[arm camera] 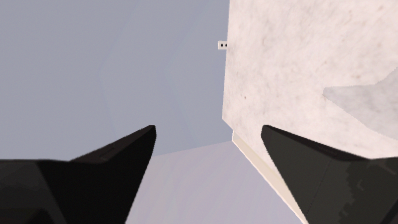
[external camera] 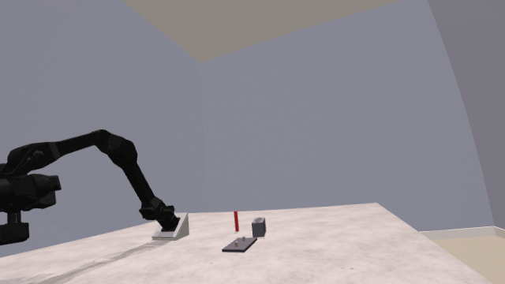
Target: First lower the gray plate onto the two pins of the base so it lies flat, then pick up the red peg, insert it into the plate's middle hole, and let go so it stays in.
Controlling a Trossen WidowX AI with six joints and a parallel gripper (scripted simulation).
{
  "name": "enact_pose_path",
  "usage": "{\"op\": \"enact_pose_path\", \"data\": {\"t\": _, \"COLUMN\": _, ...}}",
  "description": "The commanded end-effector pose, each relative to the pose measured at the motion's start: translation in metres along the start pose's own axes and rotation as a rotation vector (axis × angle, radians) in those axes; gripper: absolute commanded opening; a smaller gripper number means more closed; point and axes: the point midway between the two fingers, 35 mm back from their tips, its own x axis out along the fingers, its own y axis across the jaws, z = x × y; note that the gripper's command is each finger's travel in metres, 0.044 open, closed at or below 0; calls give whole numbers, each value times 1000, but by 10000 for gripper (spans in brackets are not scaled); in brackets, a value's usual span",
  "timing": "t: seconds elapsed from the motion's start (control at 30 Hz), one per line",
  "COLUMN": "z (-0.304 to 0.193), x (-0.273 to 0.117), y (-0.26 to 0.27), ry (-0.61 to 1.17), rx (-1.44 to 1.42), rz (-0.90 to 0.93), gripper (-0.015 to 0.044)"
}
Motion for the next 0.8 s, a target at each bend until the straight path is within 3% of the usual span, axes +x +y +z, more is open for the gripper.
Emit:
{"op": "enact_pose_path", "data": {"t": 0.0, "z": 0, "x": 0, "y": 0, "ry": 0, "rx": 0, "rz": 0, "gripper": 426}}
{"op": "enact_pose_path", "data": {"t": 0.37, "z": -10, "x": -57, "y": -86, "ry": 53, "rx": 288, "rz": -276, "gripper": 440}}
{"op": "enact_pose_path", "data": {"t": 0.77, "z": 25, "x": -206, "y": -192, "ry": -192, "rx": 871, "rz": -723, "gripper": 440}}
